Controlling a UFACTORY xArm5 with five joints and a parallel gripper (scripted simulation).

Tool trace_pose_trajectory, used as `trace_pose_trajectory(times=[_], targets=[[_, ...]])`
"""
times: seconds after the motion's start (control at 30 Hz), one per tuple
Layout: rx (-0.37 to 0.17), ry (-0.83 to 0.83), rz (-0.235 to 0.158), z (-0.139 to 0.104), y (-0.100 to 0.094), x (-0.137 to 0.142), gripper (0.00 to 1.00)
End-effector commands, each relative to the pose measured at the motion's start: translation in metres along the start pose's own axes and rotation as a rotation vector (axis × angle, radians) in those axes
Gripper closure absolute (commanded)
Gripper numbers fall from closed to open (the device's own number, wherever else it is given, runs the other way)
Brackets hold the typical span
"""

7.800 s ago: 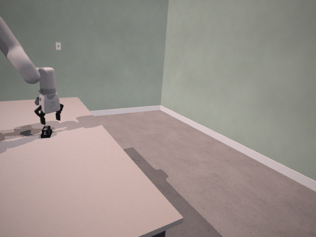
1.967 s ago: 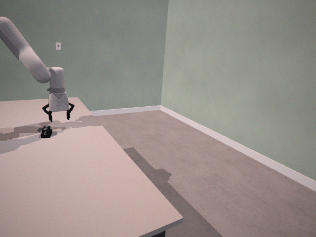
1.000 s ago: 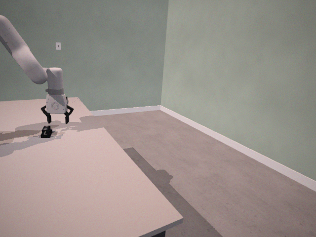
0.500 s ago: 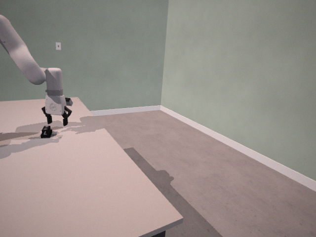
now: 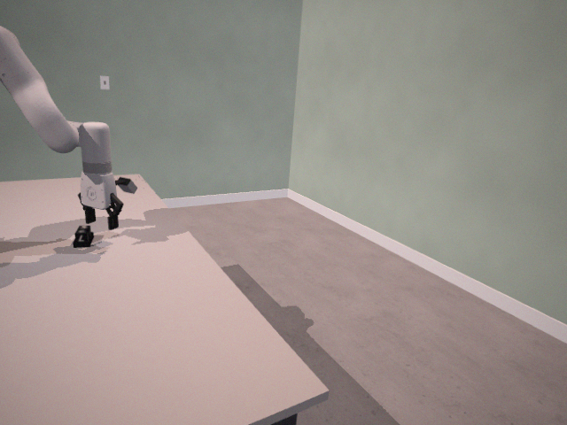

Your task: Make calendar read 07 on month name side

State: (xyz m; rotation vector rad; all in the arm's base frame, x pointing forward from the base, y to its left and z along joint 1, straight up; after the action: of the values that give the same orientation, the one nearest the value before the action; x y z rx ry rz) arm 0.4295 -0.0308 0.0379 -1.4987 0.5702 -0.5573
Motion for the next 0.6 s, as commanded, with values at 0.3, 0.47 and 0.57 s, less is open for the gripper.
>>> trace_pose_trajectory(times=[0.3,0.47,0.57], targets=[[0.003,0.115,-0.003,-0.0166,-0.0018,0.0101,0.00],[0.003,0.115,-0.003,-0.0166,-0.0018,0.0101,0.00],[0.003,0.115,-0.003,-0.0166,-0.0018,0.0101,0.00]])
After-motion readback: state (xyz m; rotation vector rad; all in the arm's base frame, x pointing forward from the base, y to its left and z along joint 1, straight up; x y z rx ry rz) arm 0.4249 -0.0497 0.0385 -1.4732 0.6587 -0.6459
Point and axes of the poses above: the point where the finger pads meet when closed, its own y axis out along the fingers, its own x axis across the jaws, z = x × y, the point moved 1 cm from there along -y, back along the fingers, and after that the axes turned 11 degrees about -y, right-handed, at the moved point
